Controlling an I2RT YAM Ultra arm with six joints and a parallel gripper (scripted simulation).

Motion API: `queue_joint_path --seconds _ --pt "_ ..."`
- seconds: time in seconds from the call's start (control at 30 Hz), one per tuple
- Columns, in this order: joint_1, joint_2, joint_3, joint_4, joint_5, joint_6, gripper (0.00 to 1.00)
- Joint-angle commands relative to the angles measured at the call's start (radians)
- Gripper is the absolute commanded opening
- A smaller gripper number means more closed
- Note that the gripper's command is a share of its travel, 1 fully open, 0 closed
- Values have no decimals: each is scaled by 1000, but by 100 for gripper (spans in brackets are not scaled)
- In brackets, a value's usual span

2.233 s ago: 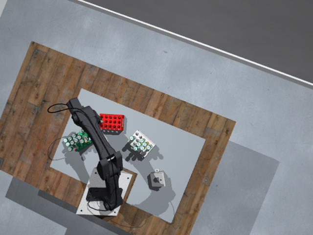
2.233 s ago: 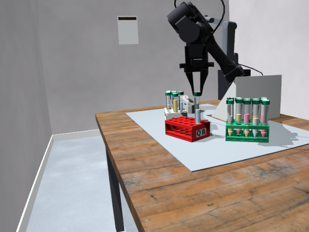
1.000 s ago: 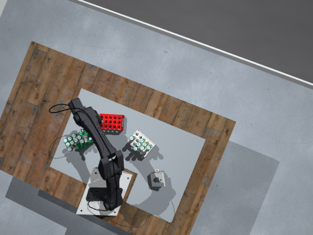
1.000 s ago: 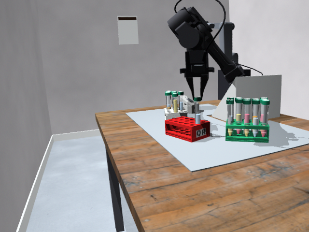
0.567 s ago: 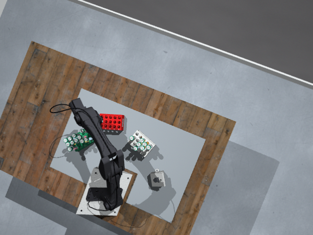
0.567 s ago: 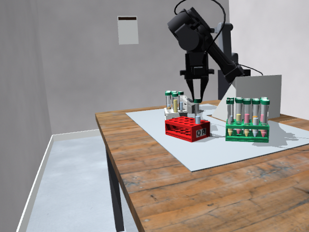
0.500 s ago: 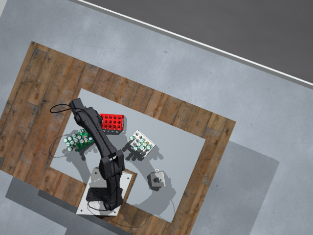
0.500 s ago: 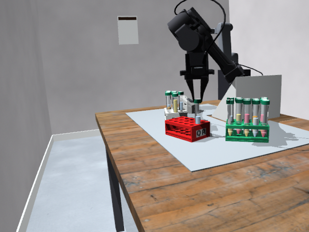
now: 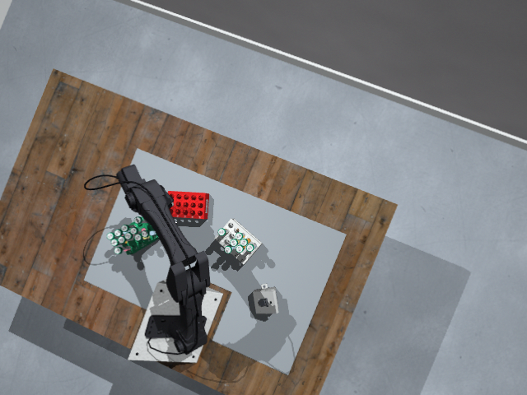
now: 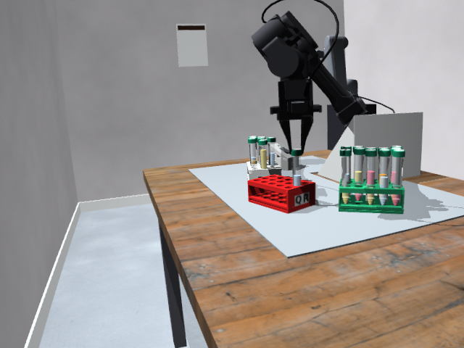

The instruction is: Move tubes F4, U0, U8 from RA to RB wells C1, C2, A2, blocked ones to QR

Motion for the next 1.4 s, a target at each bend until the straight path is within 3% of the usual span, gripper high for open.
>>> queue_joint_path --seconds 0.0,0.73,0.77,1.07,1.1,1.37 --pt "7 -35 -23 32 -1 -9 0" --pt "4 -19 -10 27 0 -5 0" --pt "4 -19 -10 27 0 -5 24" --pt "4 -19 -10 27 0 -5 24" --pt "4 -19 -10 27 0 -5 30" --pt "4 -19 -10 27 0 -5 30"
